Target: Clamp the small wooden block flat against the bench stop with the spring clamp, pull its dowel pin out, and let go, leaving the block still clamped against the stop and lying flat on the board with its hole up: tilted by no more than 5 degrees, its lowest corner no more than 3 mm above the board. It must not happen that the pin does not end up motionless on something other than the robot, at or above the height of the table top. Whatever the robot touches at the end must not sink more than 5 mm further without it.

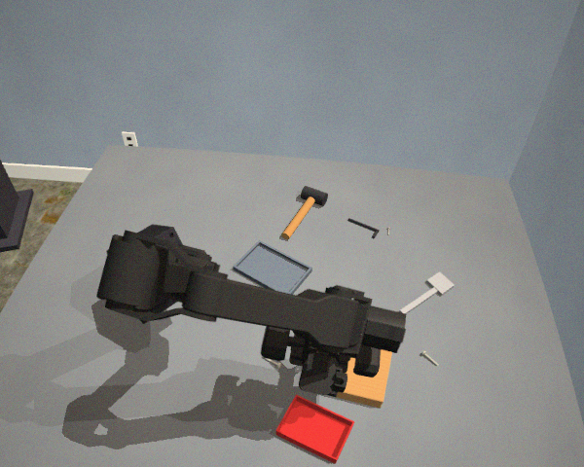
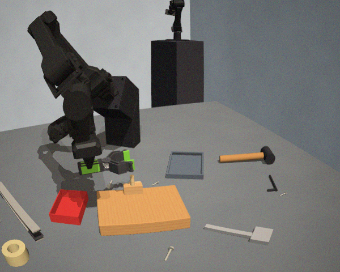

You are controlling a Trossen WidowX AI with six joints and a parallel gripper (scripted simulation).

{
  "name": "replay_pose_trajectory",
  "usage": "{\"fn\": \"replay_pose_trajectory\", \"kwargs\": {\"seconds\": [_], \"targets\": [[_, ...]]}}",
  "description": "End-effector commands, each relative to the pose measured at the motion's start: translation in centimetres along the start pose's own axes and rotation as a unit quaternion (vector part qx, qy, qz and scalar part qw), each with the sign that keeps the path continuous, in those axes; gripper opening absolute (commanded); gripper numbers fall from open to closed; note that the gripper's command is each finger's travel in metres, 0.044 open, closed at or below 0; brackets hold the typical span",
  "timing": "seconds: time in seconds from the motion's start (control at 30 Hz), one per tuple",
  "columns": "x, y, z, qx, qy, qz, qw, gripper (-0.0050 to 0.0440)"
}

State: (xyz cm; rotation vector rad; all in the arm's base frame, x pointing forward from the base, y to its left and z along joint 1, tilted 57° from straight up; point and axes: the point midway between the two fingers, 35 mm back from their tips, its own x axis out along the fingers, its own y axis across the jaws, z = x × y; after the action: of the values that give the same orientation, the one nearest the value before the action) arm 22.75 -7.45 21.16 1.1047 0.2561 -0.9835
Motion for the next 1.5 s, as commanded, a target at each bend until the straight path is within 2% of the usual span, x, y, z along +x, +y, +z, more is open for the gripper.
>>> {"fn": "replay_pose_trajectory", "kwargs": {"seconds": [0.0, 1.47], "targets": [[-0.2, 0.0, 0.3, 0.004, 0.001, 0.006, 1.0, 0.0], [-1.5, -0.5, 3.0, 0.046, -0.019, 0.029, 0.998, 0.0]]}}
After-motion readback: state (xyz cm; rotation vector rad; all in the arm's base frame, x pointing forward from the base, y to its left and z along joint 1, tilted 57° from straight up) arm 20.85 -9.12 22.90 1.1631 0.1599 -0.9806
